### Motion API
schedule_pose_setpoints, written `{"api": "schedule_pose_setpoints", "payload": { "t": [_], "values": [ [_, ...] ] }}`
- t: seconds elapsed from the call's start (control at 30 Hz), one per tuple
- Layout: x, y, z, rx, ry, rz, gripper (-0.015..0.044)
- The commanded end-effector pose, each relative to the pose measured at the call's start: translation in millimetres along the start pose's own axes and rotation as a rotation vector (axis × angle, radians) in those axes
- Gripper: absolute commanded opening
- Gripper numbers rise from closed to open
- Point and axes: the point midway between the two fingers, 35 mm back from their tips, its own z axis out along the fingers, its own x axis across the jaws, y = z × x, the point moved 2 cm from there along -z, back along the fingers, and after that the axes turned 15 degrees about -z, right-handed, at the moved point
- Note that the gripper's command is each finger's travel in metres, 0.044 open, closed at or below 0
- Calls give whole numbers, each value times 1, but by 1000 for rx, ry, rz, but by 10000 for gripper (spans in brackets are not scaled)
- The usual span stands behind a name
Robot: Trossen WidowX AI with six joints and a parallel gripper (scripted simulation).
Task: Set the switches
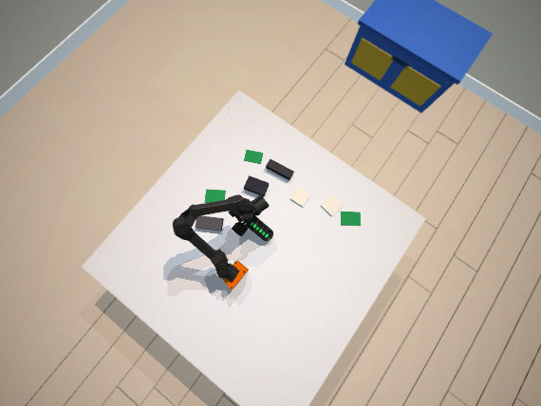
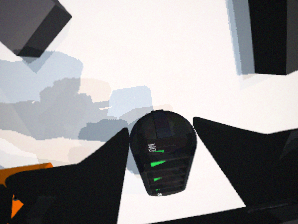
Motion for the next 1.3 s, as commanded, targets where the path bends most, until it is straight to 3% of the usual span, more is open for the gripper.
{"api": "schedule_pose_setpoints", "payload": {
  "t": [0.0,1.27],
  "values": [
    [1,-1,3,1,0,6,335],
    [1,-1,29,0,0,5,335]
  ]
}}
